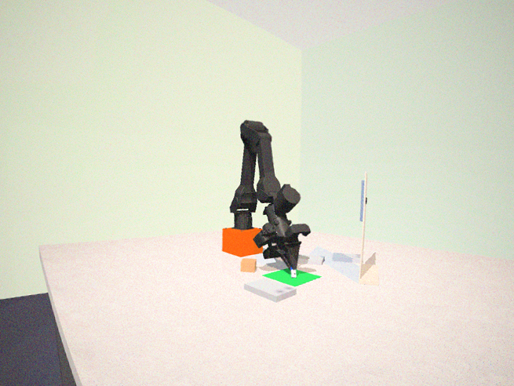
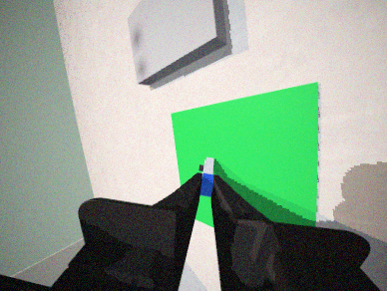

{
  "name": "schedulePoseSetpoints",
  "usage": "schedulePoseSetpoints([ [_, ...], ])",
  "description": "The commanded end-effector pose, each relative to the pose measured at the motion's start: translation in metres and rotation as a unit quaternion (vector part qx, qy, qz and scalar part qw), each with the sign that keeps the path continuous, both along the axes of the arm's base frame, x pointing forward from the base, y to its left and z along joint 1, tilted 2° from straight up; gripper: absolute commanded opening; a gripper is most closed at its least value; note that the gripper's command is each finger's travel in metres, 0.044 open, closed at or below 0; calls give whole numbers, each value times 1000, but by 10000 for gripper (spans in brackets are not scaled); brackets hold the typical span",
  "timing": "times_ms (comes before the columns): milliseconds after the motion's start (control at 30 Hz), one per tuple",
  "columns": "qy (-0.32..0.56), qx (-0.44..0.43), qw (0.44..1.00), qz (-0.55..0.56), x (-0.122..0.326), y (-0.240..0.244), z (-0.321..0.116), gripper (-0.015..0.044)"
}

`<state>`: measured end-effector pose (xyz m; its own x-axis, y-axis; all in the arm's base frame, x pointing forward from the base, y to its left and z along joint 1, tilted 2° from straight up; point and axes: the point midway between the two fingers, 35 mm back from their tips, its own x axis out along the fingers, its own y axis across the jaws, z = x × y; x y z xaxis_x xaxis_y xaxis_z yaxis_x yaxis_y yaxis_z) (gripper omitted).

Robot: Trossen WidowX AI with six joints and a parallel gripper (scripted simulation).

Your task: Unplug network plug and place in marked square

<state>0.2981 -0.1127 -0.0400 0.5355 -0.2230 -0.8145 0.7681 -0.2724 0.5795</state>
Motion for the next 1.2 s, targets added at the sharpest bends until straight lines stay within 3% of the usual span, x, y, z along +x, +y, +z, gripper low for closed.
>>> schedulePoseSetpoints([
  [0, 2, 0, 1000, 0, 0, 0, -3, 0],
  [233, 0, 0, 1000, 0, 0, 0, -1, 0],
  [433, 0, 0, 1000, 0, 0, 0, -1, 156],
  [1167, 1, 0, 1000, 0, -6, 3, 11, 156],
])
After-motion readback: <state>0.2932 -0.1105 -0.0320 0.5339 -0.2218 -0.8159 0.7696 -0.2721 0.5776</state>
